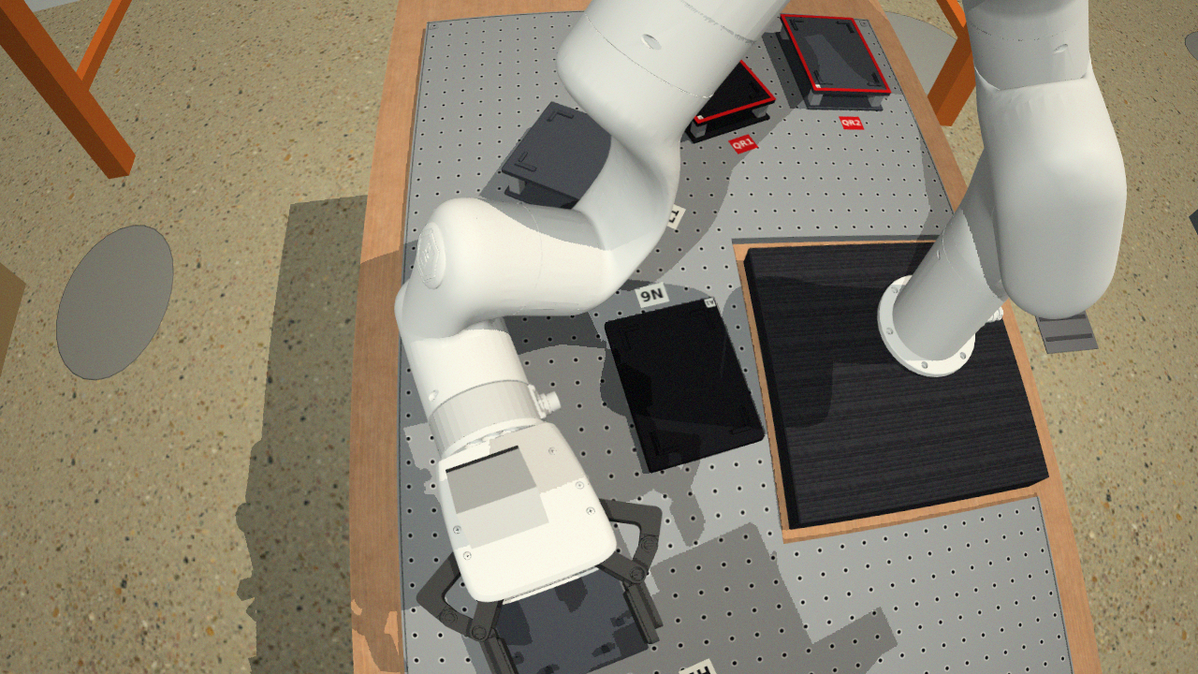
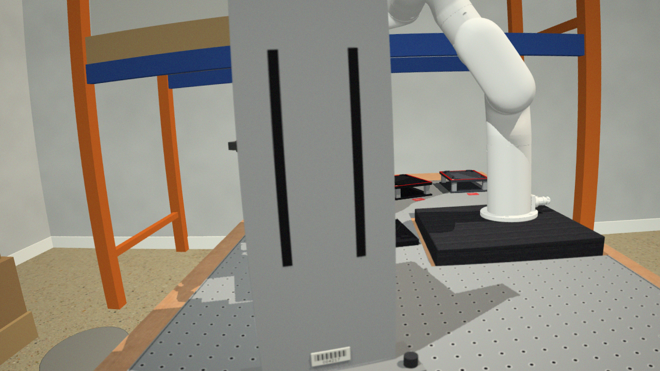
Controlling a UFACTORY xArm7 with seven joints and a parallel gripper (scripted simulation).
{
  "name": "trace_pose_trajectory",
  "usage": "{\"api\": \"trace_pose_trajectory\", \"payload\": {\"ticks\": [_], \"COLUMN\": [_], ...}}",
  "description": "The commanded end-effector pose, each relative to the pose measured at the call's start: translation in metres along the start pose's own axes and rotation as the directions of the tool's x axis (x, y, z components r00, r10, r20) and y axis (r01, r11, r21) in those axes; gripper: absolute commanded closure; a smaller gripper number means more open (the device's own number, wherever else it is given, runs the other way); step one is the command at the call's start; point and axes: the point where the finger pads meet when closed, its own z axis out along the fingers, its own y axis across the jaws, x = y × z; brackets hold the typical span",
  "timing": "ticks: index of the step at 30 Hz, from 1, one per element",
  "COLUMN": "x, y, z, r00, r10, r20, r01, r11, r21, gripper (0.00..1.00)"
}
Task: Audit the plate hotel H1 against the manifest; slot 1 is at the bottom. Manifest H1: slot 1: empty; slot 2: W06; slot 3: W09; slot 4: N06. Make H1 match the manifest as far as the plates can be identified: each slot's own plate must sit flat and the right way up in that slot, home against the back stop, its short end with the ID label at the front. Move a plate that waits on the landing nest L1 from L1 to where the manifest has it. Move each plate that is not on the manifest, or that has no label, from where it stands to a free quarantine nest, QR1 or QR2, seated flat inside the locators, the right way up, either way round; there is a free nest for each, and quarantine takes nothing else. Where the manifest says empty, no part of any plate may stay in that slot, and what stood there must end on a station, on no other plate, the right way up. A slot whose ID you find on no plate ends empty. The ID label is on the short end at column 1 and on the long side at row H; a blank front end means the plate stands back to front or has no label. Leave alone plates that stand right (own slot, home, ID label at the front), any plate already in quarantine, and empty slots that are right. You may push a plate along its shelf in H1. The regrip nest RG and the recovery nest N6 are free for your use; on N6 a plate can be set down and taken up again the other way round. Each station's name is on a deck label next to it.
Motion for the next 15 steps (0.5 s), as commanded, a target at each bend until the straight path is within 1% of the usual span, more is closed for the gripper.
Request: {"api": "trace_pose_trajectory", "payload": {"ticks": [1,3,15], "x": [0.002,0.002,-0.030], "y": [0.000,0.000,0.000], "z": [-0.003,-0.003,-0.003], "r00": [1.000,1.000,1.000], "r10": [-0.004,-0.004,-0.004], "r20": [0.000,0.000,0.000], "r01": [0.004,0.004,0.004], "r11": [1.000,1.000,1.000], "r21": [0.002,0.002,0.002], "gripper": [0.00,0.00,0.00]}}
